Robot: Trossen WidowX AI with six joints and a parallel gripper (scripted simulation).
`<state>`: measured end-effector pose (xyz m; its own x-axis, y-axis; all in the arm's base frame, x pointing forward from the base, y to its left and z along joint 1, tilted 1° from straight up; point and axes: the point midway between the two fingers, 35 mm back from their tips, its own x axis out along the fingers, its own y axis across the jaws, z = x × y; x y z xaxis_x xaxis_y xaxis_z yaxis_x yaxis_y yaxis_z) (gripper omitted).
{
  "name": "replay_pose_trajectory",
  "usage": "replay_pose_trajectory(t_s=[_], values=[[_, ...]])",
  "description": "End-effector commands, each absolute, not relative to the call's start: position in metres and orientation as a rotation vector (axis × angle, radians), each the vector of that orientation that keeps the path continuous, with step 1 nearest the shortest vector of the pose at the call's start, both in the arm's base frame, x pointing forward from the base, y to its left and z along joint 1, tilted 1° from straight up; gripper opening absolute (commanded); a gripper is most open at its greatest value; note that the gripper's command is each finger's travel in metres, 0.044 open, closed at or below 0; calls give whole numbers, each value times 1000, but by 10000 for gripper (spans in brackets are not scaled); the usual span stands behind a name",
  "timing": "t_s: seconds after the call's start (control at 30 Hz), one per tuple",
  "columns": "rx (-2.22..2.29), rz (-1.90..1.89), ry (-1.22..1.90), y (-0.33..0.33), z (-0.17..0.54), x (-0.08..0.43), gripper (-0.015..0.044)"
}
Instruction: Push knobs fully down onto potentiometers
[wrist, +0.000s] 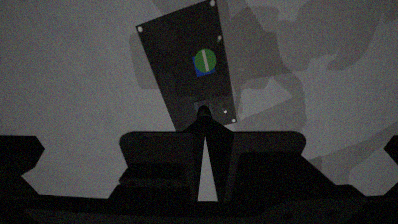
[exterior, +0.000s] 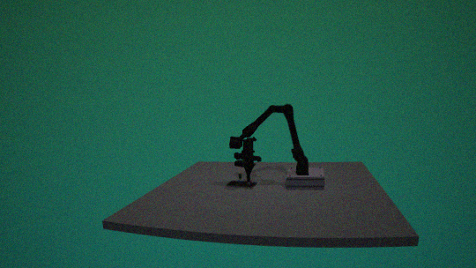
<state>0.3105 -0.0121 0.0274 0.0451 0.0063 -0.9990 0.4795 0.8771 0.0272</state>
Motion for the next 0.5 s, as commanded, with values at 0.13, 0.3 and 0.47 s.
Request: replay_pose_trajectory(t_s=[0.13, 0.3, 0.47], values=[[403, -374, 1509, -11, 11, 312, 0], [403, -374, 1509, -11, 10, 312, 0], [403, -374, 1509, -11, 10, 312, 0]])
